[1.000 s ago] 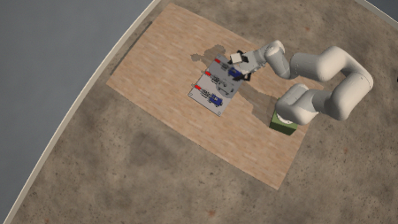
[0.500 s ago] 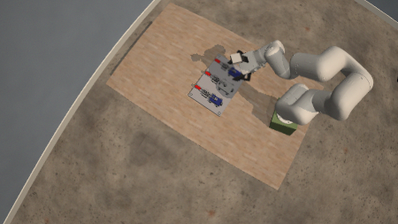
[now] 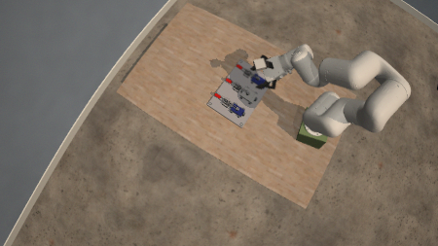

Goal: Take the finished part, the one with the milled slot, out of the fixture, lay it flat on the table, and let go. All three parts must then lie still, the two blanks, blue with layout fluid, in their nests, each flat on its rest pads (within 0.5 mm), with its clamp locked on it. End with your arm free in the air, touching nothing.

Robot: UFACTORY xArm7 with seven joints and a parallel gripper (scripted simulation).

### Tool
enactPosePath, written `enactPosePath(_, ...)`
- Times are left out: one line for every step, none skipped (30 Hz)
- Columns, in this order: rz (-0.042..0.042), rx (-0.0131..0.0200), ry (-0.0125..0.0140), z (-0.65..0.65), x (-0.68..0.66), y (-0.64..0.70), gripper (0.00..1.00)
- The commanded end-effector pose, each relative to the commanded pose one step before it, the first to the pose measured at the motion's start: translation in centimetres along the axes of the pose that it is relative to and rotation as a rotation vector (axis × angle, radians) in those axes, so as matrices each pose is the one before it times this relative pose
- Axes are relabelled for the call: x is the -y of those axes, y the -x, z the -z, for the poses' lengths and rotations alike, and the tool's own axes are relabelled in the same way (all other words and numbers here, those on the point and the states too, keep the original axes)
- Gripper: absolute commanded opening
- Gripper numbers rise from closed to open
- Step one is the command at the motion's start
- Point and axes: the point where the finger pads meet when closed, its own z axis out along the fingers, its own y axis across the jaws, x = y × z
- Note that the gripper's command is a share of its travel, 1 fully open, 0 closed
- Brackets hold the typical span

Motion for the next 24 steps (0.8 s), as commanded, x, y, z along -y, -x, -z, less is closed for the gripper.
enactPosePath(0.00182, -0.00108, 0.00185, 0.04, -0.103, -0.1, 1.0)
enactPosePath(-0.00013, 0.00012, -0.00004, -0.001, 0.0, 0.001, 1.0)
enactPosePath(-0.00085, 0.00083, -0.00029, -0.003, 0.002, 0.007, 1.0)
enactPosePath(-0.00219, 0.00215, -0.00075, -0.009, 0.005, 0.018, 1.0)
enactPosePath(-0.00405, 0.00399, -0.00137, -0.016, 0.008, 0.034, 1.0)
enactPosePath(-0.00633, 0.00625, -0.00208, -0.025, 0.012, 0.052, 1.0)
enactPosePath(-0.00894, 0.00885, -0.00282, -0.036, 0.016, 0.074, 1.0)
enactPosePath(-0.01179, 0.01171, -0.00351, -0.048, 0.02, 0.097, 1.0)
enactPosePath(-0.0148, 0.01476, -0.00406, -0.061, 0.022, 0.12, 1.0)
enactPosePath(-0.0179, 0.01792, -0.0044, -0.075, 0.022, 0.143, 1.0)
enactPosePath(-0.02101, 0.02111, -0.00446, -0.089, 0.02, 0.165, 1.0)
enactPosePath(-0.02407, 0.02424, -0.00416, -0.105, 0.015, 0.185, 1.0)
enactPosePath(0.0, 0.0, 0.0, 0.0, 0.0, 0.0, 1.0)
enactPosePath(0.0, 0.0, 0.0, 0.0, 0.0, 0.0, 1.0)
enactPosePath(-0.02701, 0.02723, -0.00348, -0.12, 0.008, 0.201, 1.0)
enactPosePath(-0.02977, 0.02997, -0.00239, -0.136, -0.002, 0.213, 1.0)
enactPosePath(0.0, 0.0, 0.0, 0.0, 0.0, 0.0, 1.0)
enactPosePath(-0.0323, 0.03238, -0.0009, -0.152, -0.013, 0.219, 1.0)
enactPosePath(0.0, 0.0, 0.0, 0.0, 0.0, 0.0, 1.0)
enactPosePath(-0.03454, 0.03437, 0.00096, -0.168, -0.026, 0.22, 1.0)
enactPosePath(0.0, 0.0, 0.0, 0.0, 0.0, 0.0, 1.0)
enactPosePath(-0.03647, 0.03585, 0.00313, -0.184, -0.038, 0.213, 1.0)
enactPosePath(0.0, 0.0, 0.0, 0.0, 0.0, 0.0, 1.0)
enactPosePath(0.0, 0.0, 0.0, 0.0, 0.0, 0.0, 1.0)
